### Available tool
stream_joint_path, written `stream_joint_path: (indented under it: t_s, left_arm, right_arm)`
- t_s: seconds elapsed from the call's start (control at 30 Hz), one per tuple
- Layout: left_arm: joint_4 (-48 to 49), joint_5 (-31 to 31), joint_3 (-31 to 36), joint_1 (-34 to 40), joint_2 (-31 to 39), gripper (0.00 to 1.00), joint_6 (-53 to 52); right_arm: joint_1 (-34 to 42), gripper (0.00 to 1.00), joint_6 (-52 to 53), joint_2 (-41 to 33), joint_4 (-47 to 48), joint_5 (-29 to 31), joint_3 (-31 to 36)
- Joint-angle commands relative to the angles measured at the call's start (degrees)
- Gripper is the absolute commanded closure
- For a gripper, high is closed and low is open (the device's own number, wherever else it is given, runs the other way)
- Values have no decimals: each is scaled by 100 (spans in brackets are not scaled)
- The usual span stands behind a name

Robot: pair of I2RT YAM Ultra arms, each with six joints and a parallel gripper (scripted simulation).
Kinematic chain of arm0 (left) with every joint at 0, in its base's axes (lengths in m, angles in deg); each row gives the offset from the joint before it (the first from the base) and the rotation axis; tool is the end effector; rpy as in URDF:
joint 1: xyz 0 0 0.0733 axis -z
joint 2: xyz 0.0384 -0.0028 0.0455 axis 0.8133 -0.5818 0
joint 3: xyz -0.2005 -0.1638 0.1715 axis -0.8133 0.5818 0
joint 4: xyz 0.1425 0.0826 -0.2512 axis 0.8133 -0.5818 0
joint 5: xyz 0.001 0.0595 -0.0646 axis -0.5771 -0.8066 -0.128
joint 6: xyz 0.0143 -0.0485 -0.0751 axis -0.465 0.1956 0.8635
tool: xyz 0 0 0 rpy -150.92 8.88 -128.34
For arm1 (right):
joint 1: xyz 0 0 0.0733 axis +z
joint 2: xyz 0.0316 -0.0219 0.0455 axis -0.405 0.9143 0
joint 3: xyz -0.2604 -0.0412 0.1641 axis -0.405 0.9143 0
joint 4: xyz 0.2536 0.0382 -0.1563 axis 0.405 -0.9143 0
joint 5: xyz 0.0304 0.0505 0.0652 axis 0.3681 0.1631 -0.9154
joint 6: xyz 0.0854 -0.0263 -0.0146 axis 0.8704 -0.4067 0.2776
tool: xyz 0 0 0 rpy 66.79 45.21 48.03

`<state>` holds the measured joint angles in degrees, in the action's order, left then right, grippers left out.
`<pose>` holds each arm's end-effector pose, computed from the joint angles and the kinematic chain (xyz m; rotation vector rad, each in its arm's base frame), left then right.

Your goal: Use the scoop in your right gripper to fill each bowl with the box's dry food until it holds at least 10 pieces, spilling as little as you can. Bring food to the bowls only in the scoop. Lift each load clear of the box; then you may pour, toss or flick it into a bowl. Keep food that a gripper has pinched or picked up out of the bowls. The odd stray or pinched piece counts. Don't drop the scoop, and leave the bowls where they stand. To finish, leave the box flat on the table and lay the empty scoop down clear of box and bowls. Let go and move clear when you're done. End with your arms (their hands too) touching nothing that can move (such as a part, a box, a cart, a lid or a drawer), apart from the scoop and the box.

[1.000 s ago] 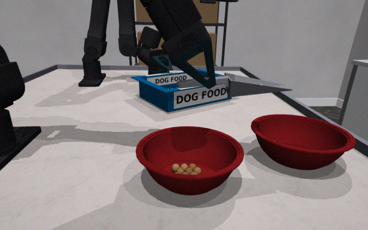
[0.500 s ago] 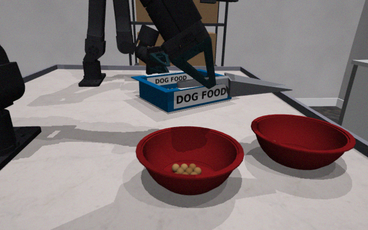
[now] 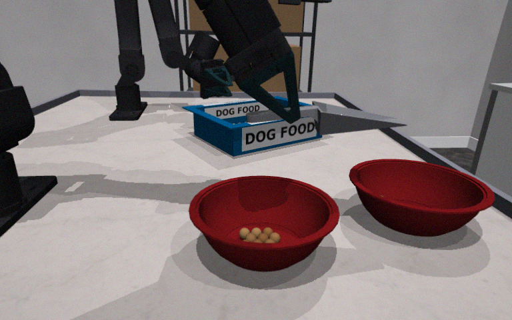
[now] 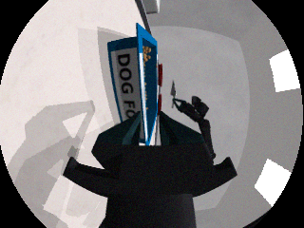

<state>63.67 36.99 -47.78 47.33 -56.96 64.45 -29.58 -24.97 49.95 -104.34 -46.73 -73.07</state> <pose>0.2334 -0.0449 0.1012 -0.4848 2.1380 -1.7472 0.3501 -0.0333 0.2450 0.1197 2.5714 -0.0318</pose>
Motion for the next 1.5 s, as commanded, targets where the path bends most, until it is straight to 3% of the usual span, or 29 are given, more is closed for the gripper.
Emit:
stream_joint_path:
  t_s: [0.0,0.4,1.07,1.47]
  left_arm:
    - [-624,261,-65,-160,284,74,-377]
    - [-1801,520,-179,-499,726,74,-1100]
    - [-2156,522,-270,-427,608,74,-1278]
    - [-2813,-1618,-1264,-200,1445,74,-2658]
  right_arm:
    - [-31,100,-11,-131,154,-39,125]
    - [-31,100,-11,-131,154,-39,125]
    - [-31,100,-11,-131,154,-39,125]
    - [-31,100,-11,-131,154,-39,125]
